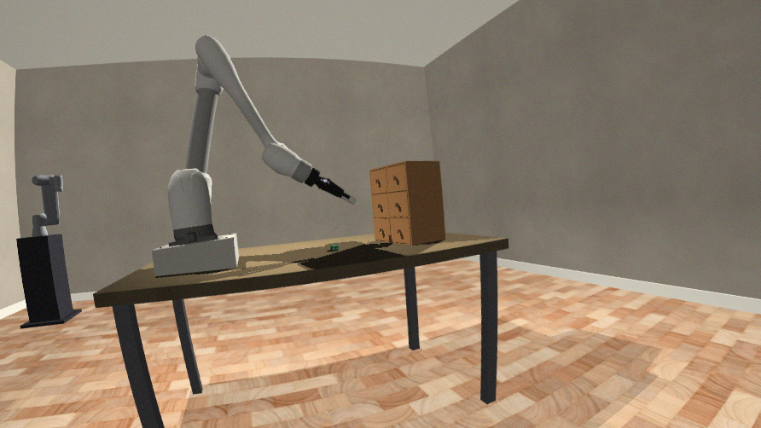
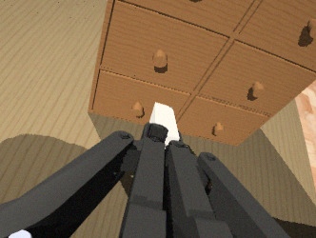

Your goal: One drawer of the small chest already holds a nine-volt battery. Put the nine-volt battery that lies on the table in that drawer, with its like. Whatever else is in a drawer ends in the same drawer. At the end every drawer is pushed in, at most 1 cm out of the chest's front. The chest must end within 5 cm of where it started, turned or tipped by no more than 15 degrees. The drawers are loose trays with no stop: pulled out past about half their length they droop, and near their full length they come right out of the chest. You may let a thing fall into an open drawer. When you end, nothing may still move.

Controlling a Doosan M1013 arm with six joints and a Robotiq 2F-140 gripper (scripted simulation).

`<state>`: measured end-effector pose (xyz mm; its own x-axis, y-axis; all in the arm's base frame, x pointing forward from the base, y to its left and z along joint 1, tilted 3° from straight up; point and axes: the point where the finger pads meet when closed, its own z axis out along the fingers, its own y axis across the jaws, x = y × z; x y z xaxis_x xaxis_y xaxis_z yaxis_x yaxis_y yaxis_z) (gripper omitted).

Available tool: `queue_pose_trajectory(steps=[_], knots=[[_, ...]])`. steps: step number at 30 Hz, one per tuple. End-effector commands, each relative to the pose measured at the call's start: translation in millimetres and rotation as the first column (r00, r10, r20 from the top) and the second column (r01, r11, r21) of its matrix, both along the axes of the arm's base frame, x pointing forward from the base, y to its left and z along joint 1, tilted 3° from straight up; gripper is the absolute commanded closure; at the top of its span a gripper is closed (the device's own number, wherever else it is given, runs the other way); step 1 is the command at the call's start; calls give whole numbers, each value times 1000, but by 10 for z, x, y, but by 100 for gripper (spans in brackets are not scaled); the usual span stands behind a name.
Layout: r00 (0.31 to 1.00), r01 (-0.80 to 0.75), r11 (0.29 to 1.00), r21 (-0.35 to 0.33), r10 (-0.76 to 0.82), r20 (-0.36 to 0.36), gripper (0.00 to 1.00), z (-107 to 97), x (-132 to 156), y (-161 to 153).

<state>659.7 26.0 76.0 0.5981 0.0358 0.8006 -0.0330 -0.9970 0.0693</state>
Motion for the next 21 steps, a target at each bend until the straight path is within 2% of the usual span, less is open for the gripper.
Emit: queue_pose_trajectory(steps=[1,5,14,15,21], knots=[[977,-110,991,82,92,190,100,-101,78,-73],[971,-112,990,81,91,223,100,-131,107,-70],[968,-112,990,80,91,236,100,-142,116,-70],[968,-112,990,80,91,236,80,-142,116,-70],[968,-112,990,80,91,236,80,-142,116,-70]])
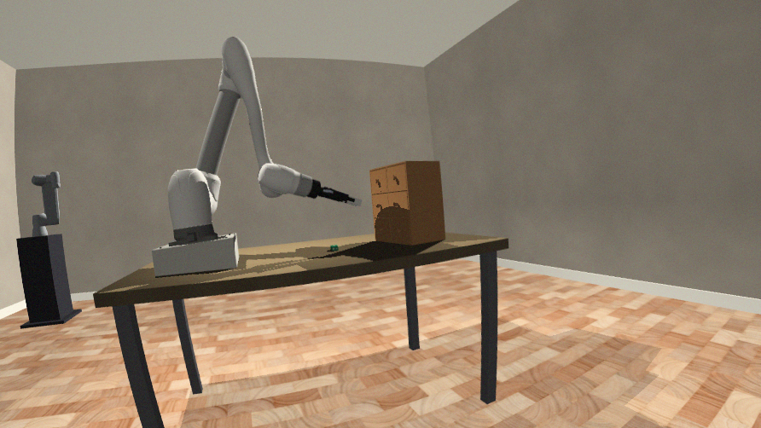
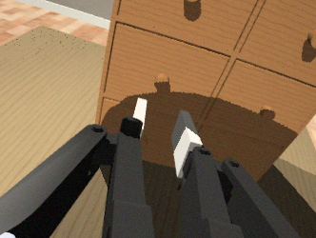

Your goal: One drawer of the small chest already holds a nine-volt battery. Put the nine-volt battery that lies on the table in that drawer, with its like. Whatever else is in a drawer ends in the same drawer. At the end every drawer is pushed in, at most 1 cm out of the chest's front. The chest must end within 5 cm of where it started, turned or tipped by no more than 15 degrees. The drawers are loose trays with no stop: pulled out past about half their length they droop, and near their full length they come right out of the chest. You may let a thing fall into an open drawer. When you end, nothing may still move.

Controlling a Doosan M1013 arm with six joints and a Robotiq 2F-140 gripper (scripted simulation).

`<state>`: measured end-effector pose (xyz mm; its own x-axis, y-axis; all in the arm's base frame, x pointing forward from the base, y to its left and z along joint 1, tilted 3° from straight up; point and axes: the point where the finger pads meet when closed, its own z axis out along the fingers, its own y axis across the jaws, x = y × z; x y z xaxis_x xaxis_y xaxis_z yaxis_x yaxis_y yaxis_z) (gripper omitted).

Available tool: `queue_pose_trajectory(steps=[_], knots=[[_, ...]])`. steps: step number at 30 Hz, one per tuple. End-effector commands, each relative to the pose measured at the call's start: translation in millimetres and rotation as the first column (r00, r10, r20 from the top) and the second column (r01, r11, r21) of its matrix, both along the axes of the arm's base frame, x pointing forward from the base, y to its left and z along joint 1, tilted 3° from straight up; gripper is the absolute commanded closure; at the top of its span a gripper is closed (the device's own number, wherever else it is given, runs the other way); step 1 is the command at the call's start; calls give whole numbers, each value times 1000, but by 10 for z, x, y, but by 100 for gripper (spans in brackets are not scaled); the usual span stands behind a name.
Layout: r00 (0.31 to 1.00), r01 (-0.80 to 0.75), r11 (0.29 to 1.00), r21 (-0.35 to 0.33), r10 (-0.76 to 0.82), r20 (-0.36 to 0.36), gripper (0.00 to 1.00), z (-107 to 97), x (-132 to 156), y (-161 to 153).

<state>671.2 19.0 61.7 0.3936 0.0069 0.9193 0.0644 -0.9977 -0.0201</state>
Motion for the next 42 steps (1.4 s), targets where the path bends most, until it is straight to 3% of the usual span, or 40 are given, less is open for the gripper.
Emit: queue_pose_trajectory(steps=[1,22,42], knots=[[1000,0,1000,0,0,0,80,1,0,0],[1000,0,1000,0,0,0,80,-11,32,2],[1000,0,1000,0,0,0,80,-193,523,38]])
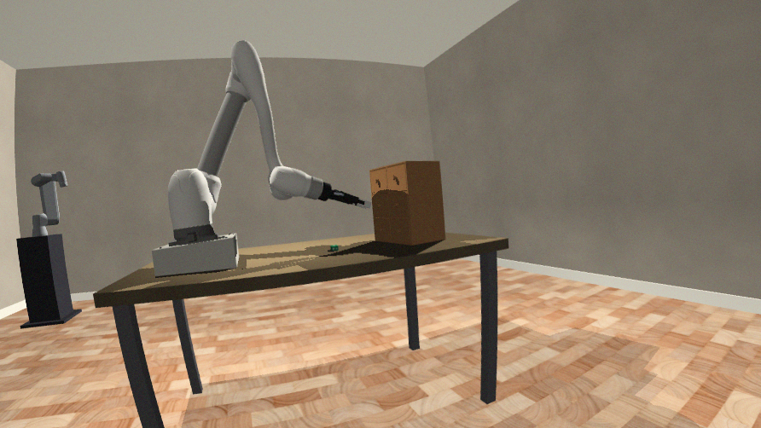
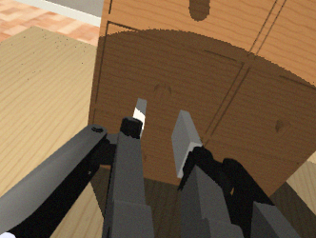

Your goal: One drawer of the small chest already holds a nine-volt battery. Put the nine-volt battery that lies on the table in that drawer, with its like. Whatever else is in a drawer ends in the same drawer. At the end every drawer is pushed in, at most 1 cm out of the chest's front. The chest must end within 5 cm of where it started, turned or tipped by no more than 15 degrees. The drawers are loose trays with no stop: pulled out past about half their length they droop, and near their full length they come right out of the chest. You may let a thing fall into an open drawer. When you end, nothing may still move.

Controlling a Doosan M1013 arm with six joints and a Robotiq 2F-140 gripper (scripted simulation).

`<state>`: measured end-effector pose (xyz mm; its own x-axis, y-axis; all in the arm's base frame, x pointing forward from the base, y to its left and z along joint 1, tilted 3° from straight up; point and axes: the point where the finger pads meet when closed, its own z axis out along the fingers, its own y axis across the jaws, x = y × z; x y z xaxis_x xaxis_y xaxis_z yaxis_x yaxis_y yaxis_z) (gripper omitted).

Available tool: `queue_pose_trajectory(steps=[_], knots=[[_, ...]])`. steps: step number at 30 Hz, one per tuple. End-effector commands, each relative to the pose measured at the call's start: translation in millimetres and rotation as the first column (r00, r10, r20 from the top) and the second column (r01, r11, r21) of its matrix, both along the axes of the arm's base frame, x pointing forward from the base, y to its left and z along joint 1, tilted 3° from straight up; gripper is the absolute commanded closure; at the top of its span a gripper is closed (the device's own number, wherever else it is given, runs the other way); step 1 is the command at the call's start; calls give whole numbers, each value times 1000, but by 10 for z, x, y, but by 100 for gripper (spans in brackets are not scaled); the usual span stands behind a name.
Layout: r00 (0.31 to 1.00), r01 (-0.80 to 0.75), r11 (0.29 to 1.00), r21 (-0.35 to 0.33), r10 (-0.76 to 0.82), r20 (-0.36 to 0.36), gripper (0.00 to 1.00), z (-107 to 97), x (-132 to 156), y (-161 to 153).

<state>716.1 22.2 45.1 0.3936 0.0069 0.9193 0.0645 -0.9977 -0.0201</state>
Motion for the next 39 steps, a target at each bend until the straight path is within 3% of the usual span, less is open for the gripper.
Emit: queue_pose_trajectory(steps=[1,39], knots=[[1000,0,1000,0,0,0,80,-35,98,7],[1000,0,1000,0,0,0,80,-69,201,14]])
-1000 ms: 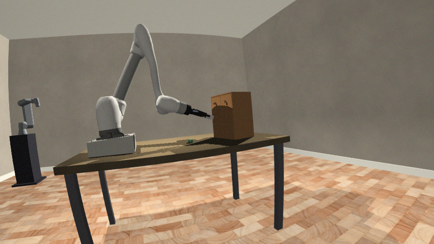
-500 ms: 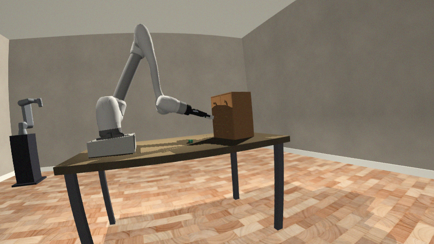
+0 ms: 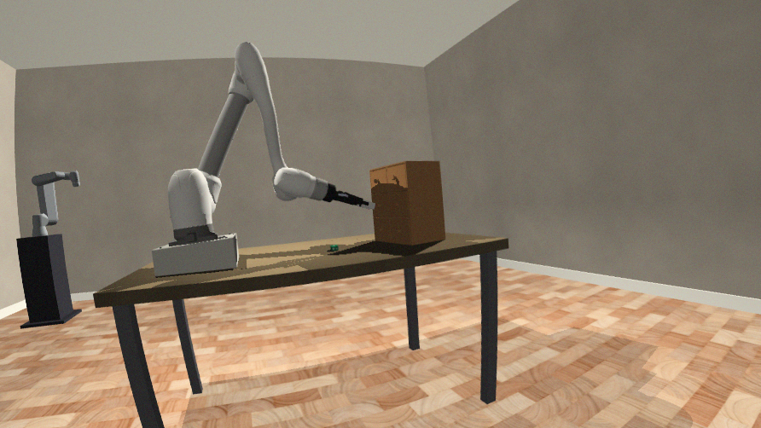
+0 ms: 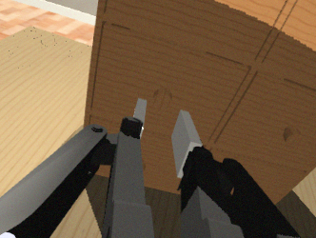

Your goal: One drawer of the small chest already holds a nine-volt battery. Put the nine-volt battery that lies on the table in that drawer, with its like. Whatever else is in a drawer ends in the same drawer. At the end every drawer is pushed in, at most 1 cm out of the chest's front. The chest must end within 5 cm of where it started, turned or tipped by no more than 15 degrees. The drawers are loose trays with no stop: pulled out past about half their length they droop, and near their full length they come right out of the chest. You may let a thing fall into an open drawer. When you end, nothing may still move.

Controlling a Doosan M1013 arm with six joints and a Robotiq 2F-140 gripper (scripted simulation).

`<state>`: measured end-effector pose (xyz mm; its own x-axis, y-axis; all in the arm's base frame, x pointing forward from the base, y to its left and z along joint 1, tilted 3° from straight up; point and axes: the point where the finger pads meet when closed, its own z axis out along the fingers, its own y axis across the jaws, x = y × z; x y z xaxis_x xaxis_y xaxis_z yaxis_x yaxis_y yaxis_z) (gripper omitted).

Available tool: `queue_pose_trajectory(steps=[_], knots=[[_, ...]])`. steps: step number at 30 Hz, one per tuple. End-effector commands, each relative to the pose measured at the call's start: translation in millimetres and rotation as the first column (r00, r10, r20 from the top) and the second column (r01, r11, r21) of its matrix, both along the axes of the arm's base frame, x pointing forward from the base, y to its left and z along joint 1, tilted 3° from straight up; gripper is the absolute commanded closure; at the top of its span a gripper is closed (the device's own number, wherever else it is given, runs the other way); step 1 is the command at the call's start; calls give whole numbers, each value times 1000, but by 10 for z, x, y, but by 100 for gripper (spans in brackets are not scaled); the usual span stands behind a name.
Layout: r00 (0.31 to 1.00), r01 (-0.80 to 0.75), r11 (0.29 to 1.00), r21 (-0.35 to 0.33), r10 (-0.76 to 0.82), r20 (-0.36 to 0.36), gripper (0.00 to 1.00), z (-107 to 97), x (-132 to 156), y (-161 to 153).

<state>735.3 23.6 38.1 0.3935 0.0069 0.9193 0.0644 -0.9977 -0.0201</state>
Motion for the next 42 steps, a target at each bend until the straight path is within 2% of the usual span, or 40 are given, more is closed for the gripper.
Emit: queue_pose_trajectory(steps=[1,22,42], knots=[[1000,0,1000,0,0,0,80,0,15,1],[1000,0,1000,0,0,0,80,-15,298,20],[1000,0,1000,0,0,0,80,-18,345,23]])
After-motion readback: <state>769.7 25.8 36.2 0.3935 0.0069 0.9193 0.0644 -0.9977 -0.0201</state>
